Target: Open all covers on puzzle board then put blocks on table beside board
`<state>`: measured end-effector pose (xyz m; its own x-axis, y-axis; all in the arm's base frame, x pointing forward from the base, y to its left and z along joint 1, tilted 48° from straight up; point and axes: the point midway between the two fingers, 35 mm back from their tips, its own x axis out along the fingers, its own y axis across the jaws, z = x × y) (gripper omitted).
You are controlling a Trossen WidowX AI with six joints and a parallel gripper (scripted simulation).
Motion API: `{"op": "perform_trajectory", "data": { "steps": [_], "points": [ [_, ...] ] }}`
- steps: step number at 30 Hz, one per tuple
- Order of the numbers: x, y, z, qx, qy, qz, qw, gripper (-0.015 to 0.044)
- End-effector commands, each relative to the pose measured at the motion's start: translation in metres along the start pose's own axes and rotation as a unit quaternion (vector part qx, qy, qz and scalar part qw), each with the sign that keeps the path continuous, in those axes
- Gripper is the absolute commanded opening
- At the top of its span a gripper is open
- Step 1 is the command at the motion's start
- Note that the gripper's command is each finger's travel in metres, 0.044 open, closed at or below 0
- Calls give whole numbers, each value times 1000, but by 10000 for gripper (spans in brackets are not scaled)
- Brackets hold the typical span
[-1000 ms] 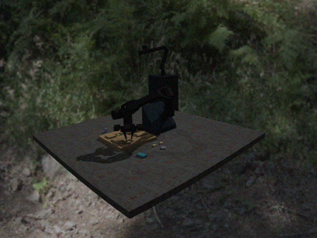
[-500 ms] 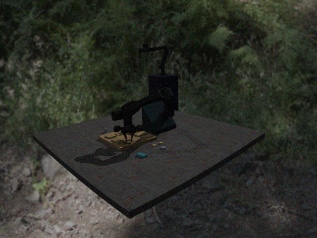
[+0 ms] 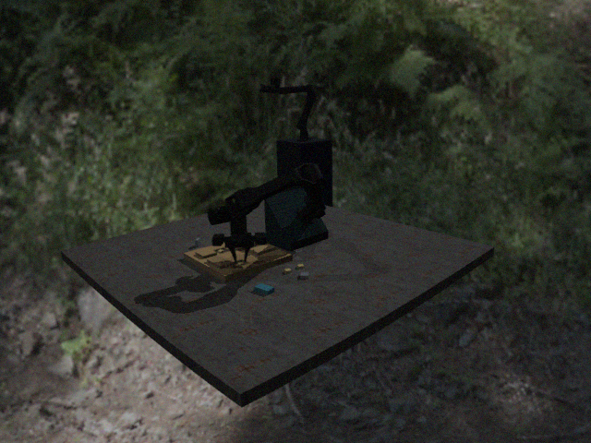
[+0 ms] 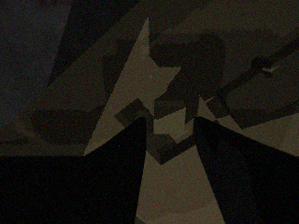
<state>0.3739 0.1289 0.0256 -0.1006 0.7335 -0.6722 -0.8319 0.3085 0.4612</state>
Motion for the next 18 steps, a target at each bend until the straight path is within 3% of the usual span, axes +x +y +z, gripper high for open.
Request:
{"op": "perform_trajectory", "data": {
  "steps": [1, 18],
  "points": [
    [2, 0, -1, 3, -1, 2, 1000, 144],
    [10, 0, 0, -1, -1, -1, 1000, 137]
  ]
}}
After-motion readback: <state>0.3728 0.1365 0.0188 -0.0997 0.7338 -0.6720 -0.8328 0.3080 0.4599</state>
